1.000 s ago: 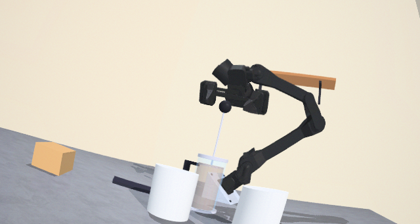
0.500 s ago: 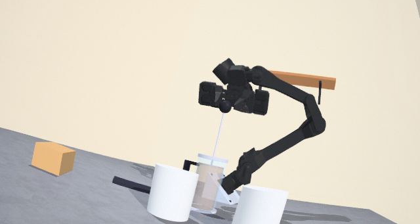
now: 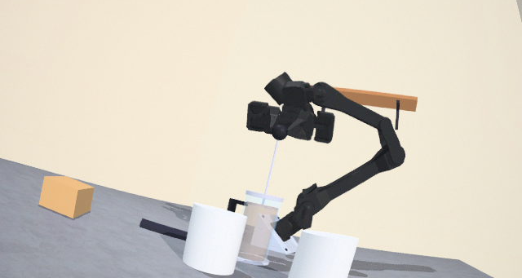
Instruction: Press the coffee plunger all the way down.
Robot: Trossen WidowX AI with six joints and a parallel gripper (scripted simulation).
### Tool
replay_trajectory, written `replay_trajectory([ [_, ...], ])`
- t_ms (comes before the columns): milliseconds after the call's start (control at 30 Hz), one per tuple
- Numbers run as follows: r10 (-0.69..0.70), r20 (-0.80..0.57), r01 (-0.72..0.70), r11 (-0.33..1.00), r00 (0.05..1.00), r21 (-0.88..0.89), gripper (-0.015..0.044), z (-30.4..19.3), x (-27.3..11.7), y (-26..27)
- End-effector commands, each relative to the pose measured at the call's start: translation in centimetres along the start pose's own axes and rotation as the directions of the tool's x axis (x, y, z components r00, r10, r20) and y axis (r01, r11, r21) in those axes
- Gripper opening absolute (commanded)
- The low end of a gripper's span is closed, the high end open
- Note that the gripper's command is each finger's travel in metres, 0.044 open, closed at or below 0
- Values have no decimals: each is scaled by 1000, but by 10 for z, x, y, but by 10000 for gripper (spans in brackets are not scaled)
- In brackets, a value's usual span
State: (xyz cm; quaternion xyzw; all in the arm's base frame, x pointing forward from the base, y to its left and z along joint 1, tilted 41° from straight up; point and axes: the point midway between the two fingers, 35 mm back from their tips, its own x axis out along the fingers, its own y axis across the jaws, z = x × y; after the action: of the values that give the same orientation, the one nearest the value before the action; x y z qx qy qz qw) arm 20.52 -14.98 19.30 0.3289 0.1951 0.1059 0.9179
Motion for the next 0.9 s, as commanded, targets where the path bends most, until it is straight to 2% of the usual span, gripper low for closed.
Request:
replay_trajectory([
  [0,1,-1,-1,1000,1000,3,118,-4,3,0],
  [867,-5,-11,5,1000,1000,2,118,-39,26,-2],
])
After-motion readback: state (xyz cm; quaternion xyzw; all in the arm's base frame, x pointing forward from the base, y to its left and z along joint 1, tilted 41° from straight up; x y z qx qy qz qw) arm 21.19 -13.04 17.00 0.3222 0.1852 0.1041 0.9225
